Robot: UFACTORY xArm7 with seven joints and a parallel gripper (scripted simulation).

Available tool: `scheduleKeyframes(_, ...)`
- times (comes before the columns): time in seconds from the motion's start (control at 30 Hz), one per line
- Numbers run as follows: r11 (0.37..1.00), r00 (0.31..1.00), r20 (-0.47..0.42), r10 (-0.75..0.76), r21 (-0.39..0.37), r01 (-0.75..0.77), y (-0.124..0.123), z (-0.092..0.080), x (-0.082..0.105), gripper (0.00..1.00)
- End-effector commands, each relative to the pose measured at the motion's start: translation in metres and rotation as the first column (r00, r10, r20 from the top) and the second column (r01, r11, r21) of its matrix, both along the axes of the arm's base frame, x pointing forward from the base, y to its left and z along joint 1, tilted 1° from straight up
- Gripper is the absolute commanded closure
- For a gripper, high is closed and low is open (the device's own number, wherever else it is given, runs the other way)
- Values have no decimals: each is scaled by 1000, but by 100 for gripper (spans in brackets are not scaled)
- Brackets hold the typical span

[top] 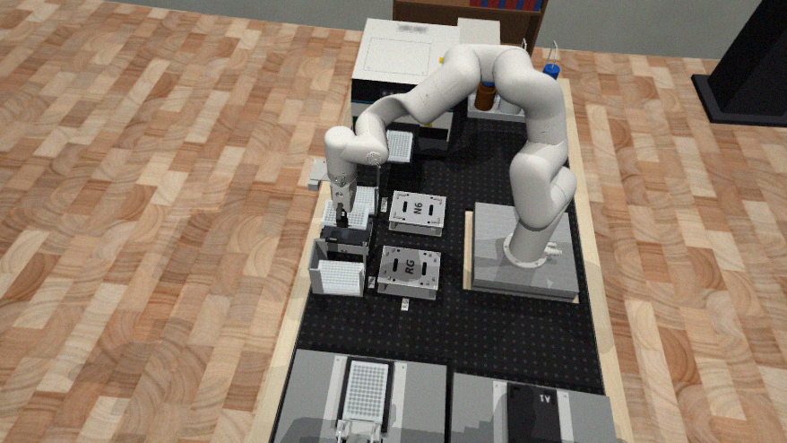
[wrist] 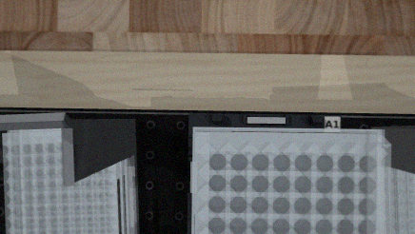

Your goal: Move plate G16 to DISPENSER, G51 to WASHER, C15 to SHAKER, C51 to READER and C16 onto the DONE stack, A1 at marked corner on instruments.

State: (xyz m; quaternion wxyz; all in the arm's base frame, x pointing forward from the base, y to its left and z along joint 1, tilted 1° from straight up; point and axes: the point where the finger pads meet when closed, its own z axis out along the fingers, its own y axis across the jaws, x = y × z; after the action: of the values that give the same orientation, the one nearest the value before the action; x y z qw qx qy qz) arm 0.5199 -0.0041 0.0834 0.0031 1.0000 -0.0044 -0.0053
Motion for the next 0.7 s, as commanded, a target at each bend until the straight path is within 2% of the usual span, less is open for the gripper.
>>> scheduleKeyframes(0.0, 1000, 1000, 6, 0, -1, 0, 0, -4, 2, 100)
scheduleKeyframes(0.67, 1000, 1000, 6, 0, -1, 0, 0, -28, 2, 100)
